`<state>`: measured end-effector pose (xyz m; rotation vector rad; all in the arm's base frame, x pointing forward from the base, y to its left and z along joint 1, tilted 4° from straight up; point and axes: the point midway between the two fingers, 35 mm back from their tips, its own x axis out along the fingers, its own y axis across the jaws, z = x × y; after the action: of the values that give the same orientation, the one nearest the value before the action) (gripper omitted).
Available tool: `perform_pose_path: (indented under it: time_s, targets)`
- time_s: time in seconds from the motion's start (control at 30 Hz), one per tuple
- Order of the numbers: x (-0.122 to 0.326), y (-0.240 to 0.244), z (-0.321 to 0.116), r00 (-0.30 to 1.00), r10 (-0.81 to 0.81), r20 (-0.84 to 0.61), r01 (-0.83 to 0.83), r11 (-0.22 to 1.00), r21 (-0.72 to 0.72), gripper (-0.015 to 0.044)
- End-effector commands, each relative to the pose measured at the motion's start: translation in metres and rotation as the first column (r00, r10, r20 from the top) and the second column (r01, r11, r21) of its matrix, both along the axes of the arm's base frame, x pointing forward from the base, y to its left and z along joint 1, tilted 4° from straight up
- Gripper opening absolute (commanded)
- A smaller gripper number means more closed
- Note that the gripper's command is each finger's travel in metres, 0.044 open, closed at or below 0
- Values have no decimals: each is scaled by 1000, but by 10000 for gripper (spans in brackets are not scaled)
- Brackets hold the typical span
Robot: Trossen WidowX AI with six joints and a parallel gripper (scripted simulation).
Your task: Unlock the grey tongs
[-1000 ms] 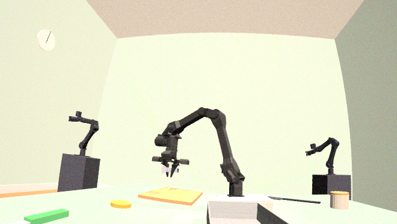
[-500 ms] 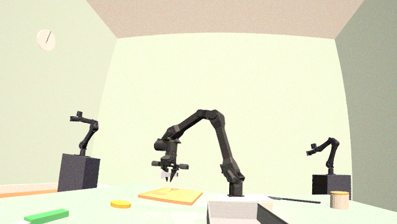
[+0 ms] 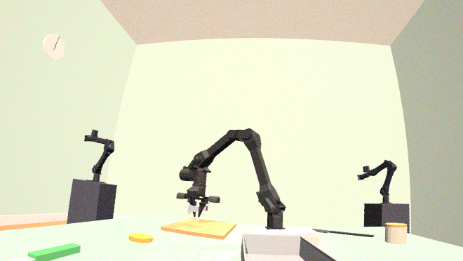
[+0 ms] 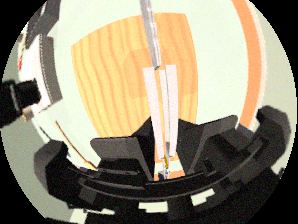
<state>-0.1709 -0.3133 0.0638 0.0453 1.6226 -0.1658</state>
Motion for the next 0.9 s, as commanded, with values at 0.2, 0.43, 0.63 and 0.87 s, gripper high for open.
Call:
perform_pose_path:
  time_s: [0.2, 0.43, 0.63, 0.87]
  targets:
    - [0, 0, -2, 1000, 0, 1, 0, 1000, 2, -19]
    - [0, 0, -2, 1000, 0, 1, 0, 1000, 2, 165]
    - [0, 0, -2, 1000, 0, 1, 0, 1000, 2, 323]
    - [0, 1, 0, 1000, -4, -4, 4, 1000, -4, 440]
